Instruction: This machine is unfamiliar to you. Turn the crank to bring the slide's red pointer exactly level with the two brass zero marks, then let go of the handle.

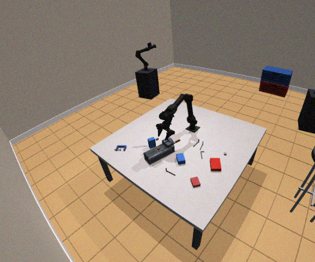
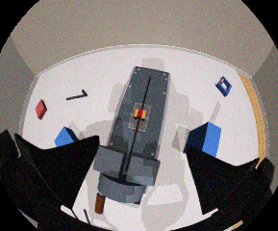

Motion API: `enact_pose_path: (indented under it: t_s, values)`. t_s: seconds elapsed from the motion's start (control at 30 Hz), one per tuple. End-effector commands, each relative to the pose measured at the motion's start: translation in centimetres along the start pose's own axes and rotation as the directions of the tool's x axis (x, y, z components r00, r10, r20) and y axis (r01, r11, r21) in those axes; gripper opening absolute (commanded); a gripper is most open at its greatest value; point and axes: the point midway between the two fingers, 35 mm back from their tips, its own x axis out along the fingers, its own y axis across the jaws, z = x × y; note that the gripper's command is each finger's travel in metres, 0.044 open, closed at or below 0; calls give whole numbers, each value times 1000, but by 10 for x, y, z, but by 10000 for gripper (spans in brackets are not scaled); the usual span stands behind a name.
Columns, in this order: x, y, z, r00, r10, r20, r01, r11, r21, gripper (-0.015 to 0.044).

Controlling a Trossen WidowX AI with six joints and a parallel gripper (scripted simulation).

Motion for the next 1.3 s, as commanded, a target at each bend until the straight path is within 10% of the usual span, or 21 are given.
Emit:
enact_pose_path:
  t_s: [0.0, 0.83, 1.27]
  values:
    - [3, 0, -2, 1000, 4, -1, -4, 1000, -4, 440]
    - [-32, 4, 23, 1000, -1, 3, 1, 1000, 0, 440]
    - [-69, 56, -37, 991, -102, 84, 100, 995, 28, 440]
